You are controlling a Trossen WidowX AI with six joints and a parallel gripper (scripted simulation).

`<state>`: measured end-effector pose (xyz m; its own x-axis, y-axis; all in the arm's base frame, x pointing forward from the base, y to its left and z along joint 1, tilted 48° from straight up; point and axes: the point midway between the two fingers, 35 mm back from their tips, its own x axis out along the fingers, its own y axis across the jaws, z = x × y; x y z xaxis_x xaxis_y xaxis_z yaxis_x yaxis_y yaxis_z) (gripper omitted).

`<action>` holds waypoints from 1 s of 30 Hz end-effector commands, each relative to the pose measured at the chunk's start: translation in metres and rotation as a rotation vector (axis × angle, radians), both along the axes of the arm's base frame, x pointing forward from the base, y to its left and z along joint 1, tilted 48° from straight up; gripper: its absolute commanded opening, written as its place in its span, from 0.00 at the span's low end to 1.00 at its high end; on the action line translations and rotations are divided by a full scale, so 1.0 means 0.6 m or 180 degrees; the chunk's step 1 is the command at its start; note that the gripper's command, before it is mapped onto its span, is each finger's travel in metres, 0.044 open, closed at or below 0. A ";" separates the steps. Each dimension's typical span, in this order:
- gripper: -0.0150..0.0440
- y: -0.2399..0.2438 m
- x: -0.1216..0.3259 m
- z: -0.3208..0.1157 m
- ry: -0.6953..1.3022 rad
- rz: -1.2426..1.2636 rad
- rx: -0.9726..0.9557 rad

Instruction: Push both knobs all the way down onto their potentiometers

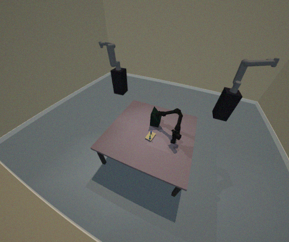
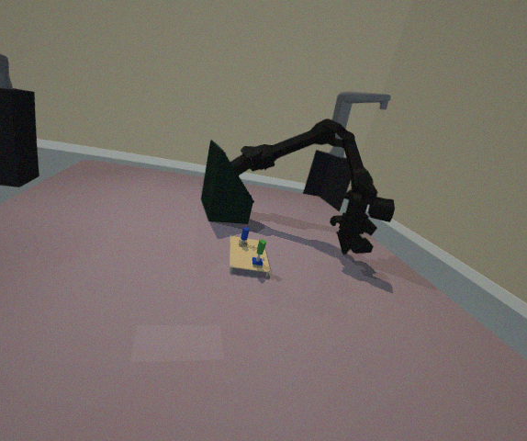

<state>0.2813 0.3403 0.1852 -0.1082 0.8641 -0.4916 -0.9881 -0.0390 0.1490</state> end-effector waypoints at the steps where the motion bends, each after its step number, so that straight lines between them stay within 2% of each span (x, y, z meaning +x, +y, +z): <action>1: 0.25 -0.052 0.038 -0.044 0.0219 -0.0294 -0.0199; 8: 0.25 -0.151 0.086 -0.119 0.0557 -0.0778 -0.0507; 15: 0.25 -0.231 0.103 -0.173 0.0903 -0.1141 -0.0707; 30: 0.25 -0.429 0.074 -0.282 0.2219 -0.2063 -0.0973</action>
<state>0.3335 0.1046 0.0272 -0.0006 0.7092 -0.7050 -0.5740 0.5770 0.5810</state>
